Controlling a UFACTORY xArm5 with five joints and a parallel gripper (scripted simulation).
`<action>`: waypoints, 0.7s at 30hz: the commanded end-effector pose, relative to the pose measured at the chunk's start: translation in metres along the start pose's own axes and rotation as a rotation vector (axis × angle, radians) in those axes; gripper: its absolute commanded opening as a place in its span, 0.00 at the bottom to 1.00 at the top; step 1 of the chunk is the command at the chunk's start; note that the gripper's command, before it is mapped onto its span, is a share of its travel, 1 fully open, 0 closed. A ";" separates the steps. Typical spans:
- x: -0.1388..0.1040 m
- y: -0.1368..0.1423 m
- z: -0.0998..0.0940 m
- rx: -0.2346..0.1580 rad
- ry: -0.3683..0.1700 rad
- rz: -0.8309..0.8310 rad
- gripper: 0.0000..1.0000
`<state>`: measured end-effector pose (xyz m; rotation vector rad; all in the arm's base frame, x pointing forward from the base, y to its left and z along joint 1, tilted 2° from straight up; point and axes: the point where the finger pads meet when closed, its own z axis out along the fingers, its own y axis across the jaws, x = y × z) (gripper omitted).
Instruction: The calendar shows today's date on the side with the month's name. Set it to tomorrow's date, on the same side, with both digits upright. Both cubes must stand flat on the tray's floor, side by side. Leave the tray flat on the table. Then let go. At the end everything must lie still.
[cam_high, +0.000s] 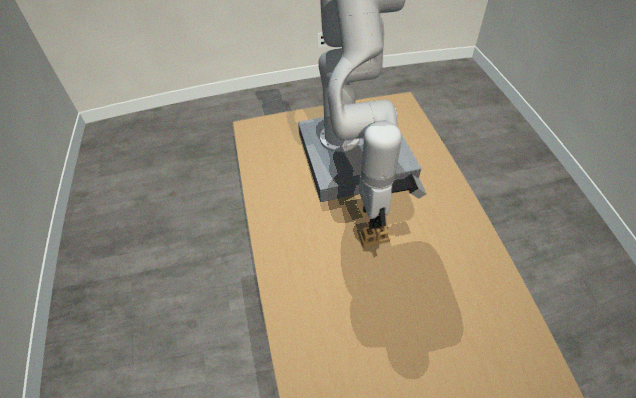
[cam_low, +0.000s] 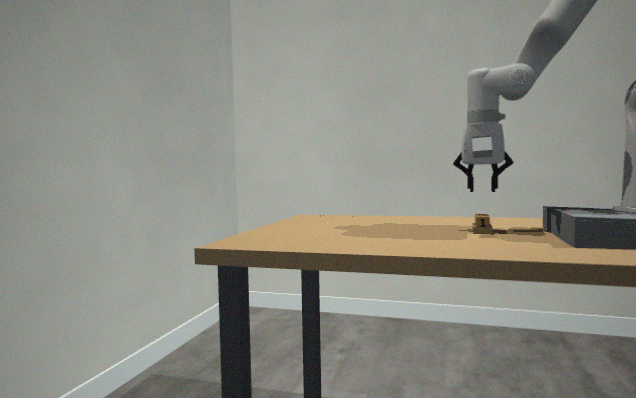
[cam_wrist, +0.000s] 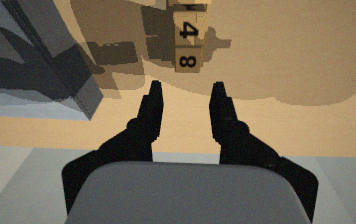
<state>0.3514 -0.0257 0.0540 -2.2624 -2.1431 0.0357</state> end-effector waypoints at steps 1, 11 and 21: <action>0.000 0.001 -0.001 -0.003 0.000 0.000 0.49; 0.000 0.001 0.000 -0.003 0.000 0.000 0.49; 0.001 0.001 0.006 -0.003 0.000 0.000 0.49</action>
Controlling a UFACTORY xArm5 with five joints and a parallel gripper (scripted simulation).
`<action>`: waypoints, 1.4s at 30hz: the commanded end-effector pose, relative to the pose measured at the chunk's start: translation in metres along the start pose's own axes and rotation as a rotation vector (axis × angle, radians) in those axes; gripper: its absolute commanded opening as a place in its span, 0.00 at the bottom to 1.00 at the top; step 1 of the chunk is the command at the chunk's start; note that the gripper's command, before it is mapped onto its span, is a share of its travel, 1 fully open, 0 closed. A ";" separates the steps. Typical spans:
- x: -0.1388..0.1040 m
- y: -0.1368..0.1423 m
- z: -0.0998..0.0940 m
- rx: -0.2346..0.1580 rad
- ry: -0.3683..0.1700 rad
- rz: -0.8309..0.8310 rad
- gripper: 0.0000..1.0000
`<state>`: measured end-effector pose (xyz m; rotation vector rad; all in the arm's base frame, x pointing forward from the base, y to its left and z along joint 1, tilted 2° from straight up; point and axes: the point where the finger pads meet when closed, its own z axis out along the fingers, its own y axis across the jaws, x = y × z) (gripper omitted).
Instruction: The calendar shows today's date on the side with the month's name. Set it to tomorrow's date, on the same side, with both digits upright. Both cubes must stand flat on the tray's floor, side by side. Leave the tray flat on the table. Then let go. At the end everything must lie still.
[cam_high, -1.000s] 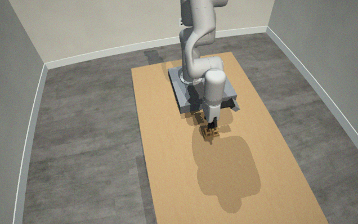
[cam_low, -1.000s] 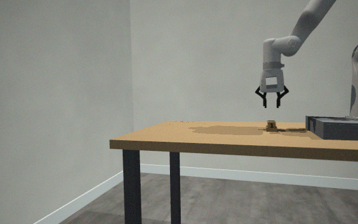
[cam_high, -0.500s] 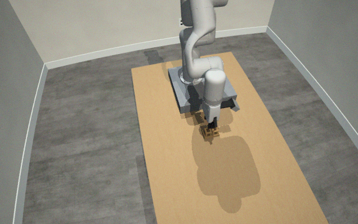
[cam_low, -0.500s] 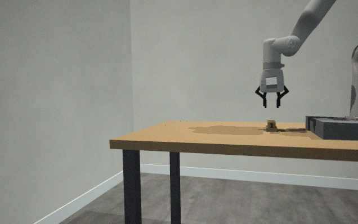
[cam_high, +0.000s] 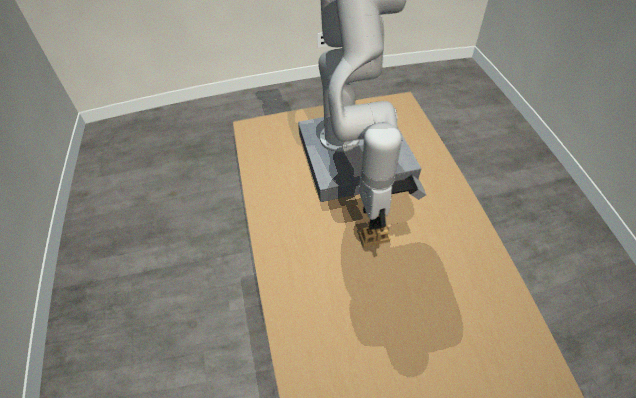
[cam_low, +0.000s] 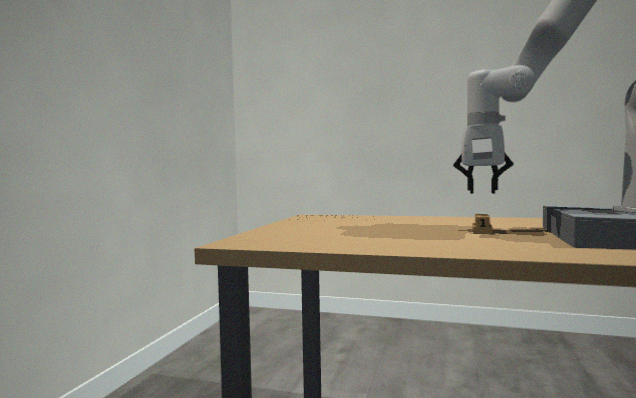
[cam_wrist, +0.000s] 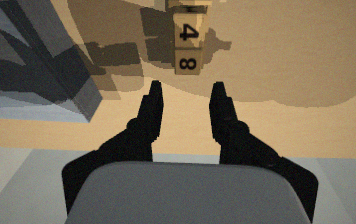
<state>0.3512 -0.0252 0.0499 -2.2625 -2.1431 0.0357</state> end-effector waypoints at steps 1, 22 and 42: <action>0.000 0.001 0.002 -0.003 0.000 0.000 0.49; -0.001 0.001 0.028 -0.003 0.000 0.000 0.49; -0.001 0.001 0.046 -0.003 0.000 0.000 0.49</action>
